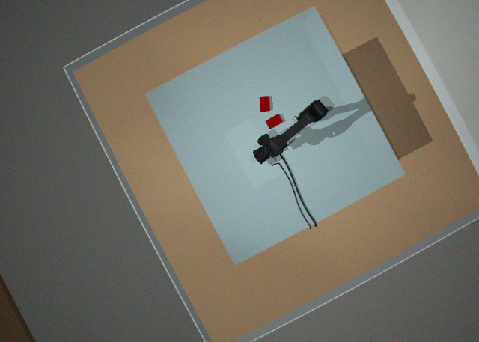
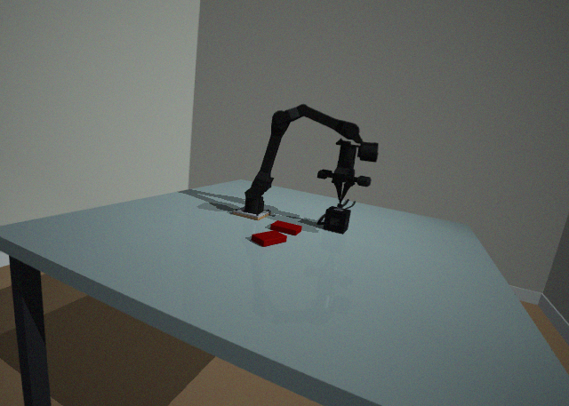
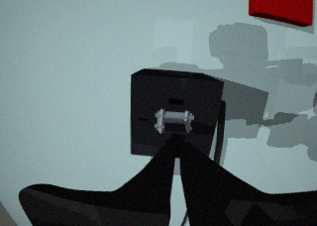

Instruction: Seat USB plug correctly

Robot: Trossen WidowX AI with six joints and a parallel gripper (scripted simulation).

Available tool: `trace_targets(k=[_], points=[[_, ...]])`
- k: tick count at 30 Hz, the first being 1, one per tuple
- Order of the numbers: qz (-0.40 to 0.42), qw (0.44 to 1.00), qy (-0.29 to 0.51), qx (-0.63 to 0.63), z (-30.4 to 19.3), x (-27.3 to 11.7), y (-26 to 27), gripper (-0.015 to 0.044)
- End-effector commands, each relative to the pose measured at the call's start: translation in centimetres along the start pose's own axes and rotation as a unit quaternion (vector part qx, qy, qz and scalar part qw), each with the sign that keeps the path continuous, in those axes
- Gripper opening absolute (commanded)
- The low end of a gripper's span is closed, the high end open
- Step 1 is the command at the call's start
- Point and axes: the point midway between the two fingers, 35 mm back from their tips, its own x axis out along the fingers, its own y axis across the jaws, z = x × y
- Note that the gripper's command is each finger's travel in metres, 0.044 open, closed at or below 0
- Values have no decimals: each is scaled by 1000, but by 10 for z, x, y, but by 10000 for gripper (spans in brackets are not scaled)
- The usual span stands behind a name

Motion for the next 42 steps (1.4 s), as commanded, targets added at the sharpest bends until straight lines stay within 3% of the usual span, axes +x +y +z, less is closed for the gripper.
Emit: trace_targets(k=[1,42], points=[[-1,1000,1,-2,0,2,0,0],[-1,1000,1,-2,0,6,0,0]])
